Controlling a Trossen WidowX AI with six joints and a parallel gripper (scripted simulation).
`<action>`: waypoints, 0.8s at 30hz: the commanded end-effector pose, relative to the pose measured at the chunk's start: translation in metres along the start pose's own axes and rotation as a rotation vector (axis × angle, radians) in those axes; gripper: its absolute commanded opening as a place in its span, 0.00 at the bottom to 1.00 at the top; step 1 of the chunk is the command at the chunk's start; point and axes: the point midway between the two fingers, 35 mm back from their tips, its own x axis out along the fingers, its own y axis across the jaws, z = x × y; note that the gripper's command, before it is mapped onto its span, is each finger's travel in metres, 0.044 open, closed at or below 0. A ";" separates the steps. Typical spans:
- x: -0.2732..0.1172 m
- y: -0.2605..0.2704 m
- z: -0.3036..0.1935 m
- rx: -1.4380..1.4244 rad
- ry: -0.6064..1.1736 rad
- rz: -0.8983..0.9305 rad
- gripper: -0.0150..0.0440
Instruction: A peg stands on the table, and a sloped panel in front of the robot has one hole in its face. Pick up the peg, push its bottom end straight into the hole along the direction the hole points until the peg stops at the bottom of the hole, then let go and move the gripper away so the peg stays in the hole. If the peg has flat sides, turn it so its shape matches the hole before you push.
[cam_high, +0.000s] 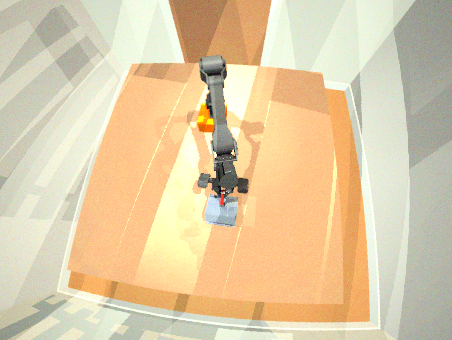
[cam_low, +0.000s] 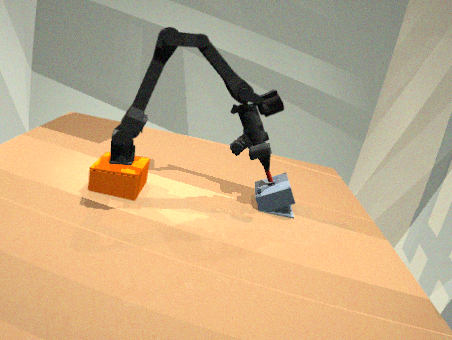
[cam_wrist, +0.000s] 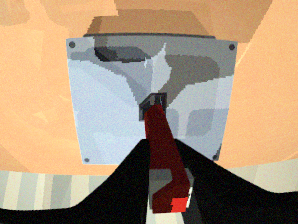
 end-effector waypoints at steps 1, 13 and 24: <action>0.002 0.000 0.001 0.000 0.000 0.000 0.25; 0.009 0.000 0.002 0.000 0.000 0.000 0.25; 0.017 -0.001 0.002 0.000 0.000 0.000 0.25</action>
